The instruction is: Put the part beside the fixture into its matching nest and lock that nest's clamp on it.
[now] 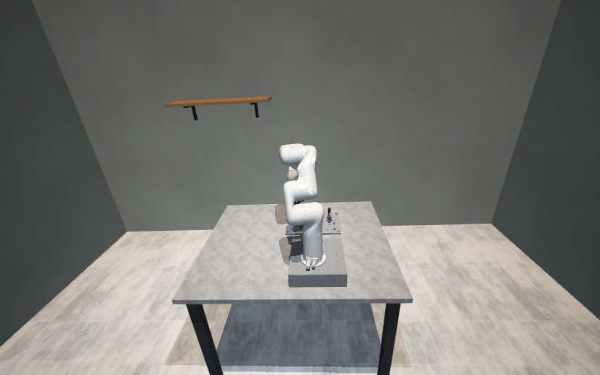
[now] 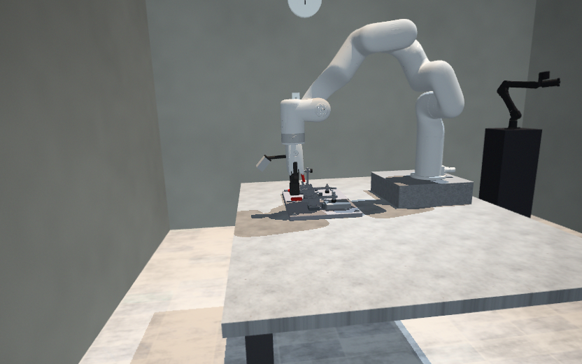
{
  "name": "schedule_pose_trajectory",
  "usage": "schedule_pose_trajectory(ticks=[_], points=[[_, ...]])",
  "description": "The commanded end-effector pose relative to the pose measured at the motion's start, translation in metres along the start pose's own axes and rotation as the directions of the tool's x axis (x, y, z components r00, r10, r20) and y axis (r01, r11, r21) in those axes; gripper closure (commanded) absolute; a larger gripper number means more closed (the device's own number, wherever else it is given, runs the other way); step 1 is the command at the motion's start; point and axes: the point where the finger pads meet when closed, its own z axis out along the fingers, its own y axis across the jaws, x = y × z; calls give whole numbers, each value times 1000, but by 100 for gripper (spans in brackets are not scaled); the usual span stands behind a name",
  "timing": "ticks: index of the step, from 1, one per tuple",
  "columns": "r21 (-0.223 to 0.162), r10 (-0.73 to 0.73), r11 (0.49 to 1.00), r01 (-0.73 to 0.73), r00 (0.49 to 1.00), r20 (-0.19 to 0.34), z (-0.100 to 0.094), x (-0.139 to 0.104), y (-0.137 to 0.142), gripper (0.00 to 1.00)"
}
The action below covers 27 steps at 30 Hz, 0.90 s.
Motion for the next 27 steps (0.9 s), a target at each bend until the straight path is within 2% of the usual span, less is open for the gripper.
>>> schedule_pose_trajectory(ticks=[1, 27], points=[[1, 0, 1000, 0, 1000, -4, 2, 2, 0, 100], [1, 0, 1000, 0, 1000, -4, 5, 2, 0, 100]])
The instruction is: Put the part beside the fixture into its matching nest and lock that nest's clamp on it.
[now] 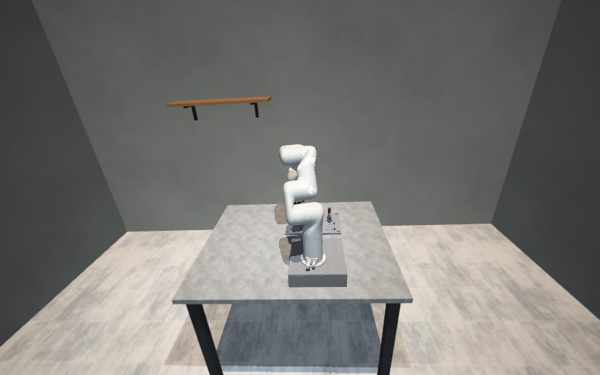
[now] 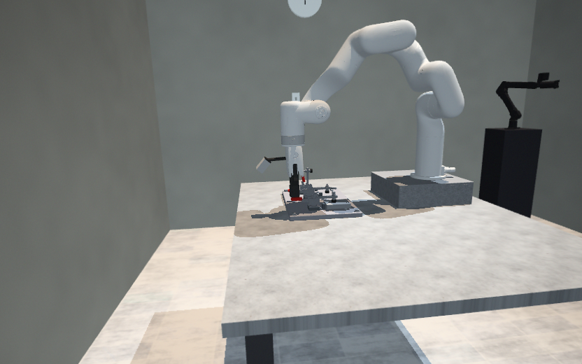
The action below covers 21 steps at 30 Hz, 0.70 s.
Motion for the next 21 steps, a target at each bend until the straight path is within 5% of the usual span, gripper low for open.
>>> schedule_pose_trajectory(ticks=[1, 21], points=[[1, 0, 1000, 0, 1000, -4, -1, 1, 0, 100], [1, 0, 1000, 0, 1000, -4, 1, 1, 0, 100]])
